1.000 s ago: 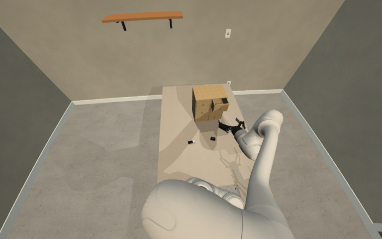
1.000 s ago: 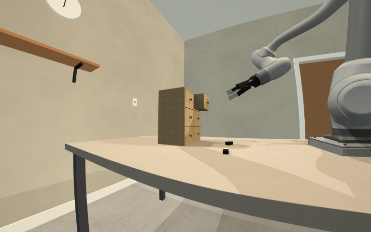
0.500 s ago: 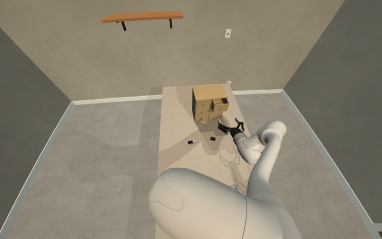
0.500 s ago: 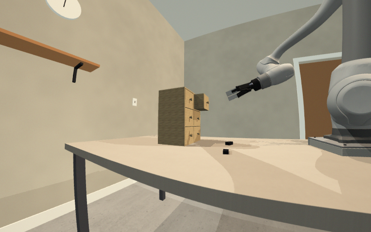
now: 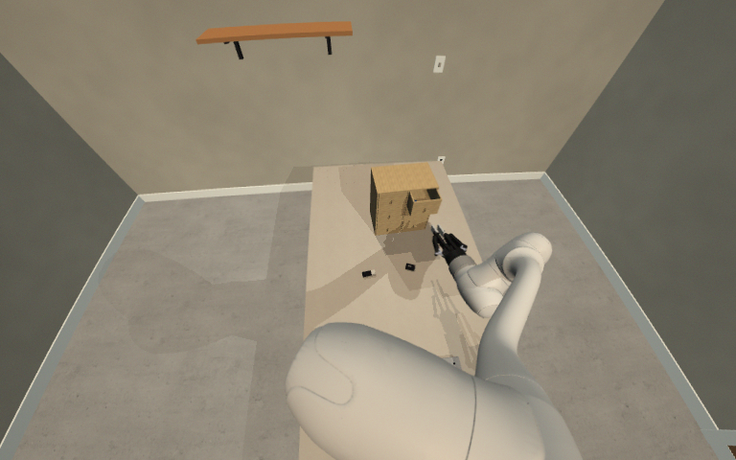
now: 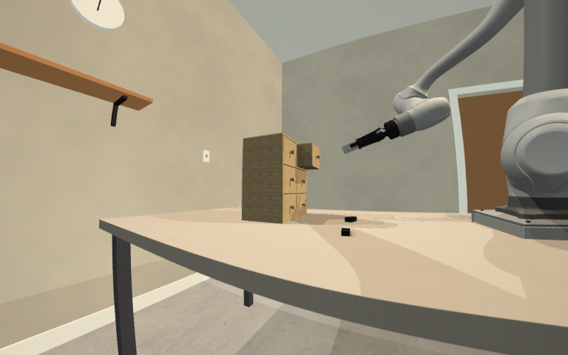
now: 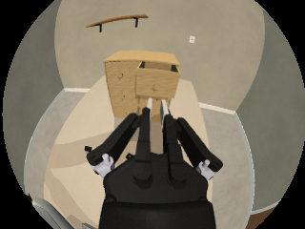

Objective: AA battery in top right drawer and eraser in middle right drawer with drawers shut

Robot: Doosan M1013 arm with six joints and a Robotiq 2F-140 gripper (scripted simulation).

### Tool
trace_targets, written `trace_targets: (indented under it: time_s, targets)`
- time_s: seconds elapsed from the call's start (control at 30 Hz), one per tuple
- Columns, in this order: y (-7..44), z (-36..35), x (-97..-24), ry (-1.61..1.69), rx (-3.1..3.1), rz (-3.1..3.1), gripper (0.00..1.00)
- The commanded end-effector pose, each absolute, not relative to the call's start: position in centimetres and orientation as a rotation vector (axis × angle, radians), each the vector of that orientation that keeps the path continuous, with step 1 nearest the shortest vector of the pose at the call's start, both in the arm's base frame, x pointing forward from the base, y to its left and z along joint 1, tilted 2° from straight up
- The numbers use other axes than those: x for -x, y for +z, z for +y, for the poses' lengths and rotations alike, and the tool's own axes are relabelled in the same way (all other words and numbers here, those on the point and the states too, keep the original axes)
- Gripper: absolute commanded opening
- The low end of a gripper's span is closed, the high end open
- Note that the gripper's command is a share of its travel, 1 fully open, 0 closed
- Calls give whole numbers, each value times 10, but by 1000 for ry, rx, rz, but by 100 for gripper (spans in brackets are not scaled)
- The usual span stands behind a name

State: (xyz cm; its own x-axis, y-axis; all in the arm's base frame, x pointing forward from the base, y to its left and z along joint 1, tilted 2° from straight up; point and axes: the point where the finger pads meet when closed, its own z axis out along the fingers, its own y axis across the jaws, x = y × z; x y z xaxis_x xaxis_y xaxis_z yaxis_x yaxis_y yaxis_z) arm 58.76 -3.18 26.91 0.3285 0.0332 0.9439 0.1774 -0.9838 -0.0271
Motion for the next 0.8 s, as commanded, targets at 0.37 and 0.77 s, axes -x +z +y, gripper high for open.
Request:
trace_targets:
  time_s: [0.37, 0.77]
  targets:
    - [269, -31, -590, -1740, 2456, -196, 0]
    - [260, -26, -619, -1740, 2456, -196, 0]
